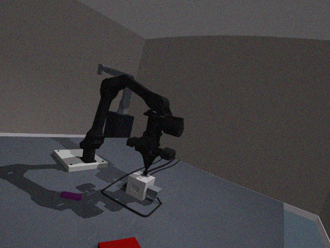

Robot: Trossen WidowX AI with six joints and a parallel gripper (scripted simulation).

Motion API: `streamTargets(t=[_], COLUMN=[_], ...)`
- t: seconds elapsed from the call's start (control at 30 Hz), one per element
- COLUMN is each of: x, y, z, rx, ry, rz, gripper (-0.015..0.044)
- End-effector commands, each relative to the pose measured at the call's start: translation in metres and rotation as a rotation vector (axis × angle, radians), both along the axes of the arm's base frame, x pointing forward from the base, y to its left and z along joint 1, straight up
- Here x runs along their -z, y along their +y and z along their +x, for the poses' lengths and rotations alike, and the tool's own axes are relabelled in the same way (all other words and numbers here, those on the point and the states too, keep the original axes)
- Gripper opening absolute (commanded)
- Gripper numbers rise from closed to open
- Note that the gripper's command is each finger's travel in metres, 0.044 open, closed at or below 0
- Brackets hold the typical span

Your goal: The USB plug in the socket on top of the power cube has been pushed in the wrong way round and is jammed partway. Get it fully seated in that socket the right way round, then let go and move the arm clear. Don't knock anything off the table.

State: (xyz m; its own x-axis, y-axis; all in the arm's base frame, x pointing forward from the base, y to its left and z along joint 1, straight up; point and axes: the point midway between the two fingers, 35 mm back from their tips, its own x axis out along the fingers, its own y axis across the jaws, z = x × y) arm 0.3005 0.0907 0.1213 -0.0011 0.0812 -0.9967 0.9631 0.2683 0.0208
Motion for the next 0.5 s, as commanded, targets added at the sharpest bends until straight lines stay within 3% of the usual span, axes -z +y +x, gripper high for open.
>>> streamTargets(t=[0.0, 0.47], x=[0.0013, 0.003], y=[0.0005, 0.0005], z=[0.0001, 0.0001], rx=[0.005, 0.005], ry=[0.002, 0.002], rz=[0.004, 0.004], gripper=[0.0, 0.0])
